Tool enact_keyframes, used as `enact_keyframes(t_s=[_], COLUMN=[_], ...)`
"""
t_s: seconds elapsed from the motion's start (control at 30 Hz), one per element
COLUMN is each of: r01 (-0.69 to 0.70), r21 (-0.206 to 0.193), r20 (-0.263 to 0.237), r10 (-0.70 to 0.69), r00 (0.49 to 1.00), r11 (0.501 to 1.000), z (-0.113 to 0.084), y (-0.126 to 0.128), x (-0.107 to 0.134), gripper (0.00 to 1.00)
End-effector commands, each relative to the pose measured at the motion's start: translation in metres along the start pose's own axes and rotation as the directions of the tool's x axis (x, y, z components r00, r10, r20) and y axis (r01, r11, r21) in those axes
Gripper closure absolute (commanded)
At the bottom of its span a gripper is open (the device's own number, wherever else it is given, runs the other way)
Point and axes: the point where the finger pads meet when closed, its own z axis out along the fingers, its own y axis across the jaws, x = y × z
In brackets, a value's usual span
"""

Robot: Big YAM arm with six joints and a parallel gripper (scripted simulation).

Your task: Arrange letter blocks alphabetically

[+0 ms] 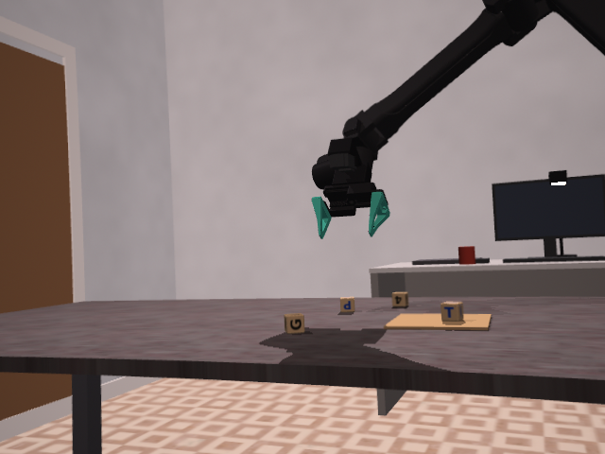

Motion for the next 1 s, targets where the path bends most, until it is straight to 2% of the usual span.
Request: enact_keyframes(t_s=[0.0, 0.8, 0.83, 0.87, 0.97], r01=[0.017, 0.017, 0.008, 0.004, 0.004], r21=[-0.012, -0.012, -0.022, 0.01, 0.009], r20=[0.007, 0.007, 0.009, 0.0, 0.0], r10=[-0.017, -0.017, -0.008, -0.004, -0.004], r00=[1.0, 1.0, 1.0, 1.0, 1.0], r11=[1.0, 1.0, 1.0, 1.0, 1.0], z=[0.006, 0.006, 0.007, -0.017, -0.042], y=[-0.003, -0.003, 0.004, 0.007, 0.043], x=[-0.005, -0.005, 0.002, 0.01, 0.046], gripper=[0.0, 0.0, 0.0, 0.0, 0.0])
